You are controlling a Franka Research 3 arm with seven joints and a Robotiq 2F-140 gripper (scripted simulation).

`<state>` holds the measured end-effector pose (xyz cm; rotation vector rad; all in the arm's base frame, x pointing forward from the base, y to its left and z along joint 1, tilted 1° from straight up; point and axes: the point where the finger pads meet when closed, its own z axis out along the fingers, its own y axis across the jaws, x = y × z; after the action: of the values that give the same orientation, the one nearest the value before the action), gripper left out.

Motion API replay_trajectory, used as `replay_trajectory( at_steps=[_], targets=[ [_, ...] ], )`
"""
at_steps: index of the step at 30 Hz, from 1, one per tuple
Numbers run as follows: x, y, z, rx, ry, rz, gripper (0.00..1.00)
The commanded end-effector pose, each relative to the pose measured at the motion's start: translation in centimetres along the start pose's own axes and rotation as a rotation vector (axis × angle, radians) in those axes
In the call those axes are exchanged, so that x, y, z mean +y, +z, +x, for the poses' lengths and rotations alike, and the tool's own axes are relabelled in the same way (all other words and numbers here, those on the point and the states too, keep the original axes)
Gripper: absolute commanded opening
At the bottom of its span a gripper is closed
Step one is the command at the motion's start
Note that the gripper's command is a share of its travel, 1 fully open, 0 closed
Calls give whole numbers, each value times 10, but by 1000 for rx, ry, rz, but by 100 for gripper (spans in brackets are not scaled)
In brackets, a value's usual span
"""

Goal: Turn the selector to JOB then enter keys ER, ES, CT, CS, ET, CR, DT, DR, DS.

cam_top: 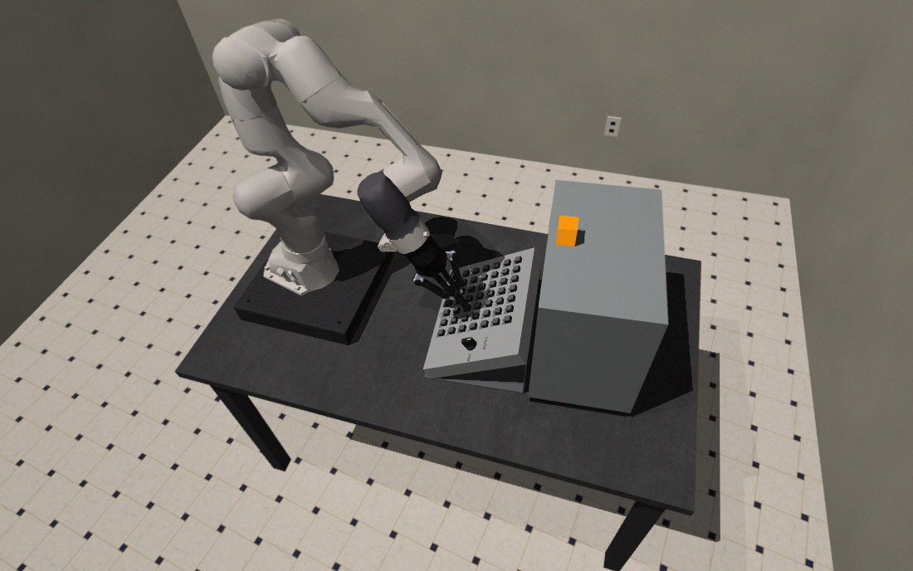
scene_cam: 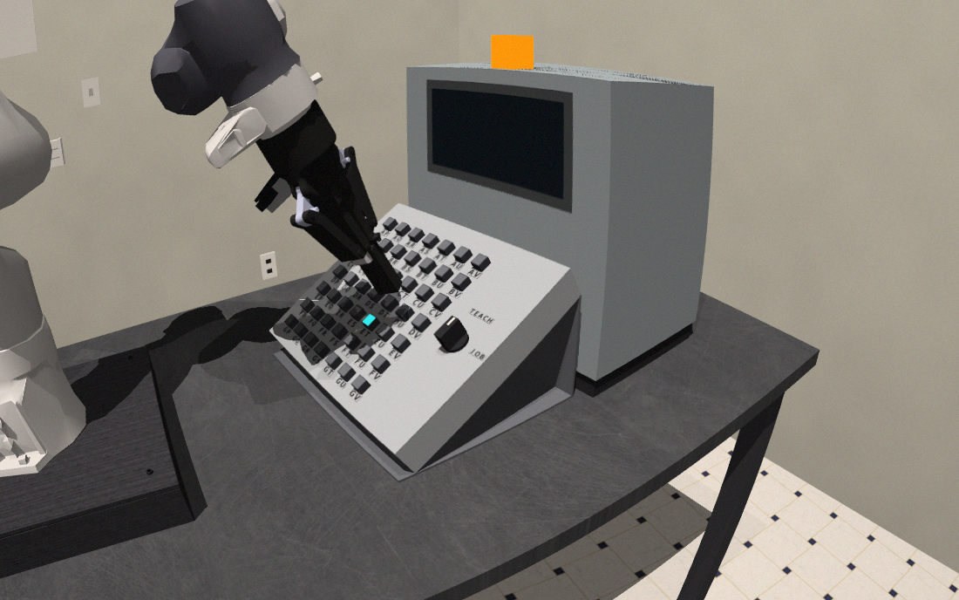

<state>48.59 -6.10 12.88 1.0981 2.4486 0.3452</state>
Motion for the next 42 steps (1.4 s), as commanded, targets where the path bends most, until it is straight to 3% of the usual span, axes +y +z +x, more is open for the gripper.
replay_trajectory(
  at_steps=[1, 42],
  targets=[
    [-2, 0, -3, -2, -165, -32, 10],
    [-33, -6, -52, -11, -733, -30, 10]
  ],
)
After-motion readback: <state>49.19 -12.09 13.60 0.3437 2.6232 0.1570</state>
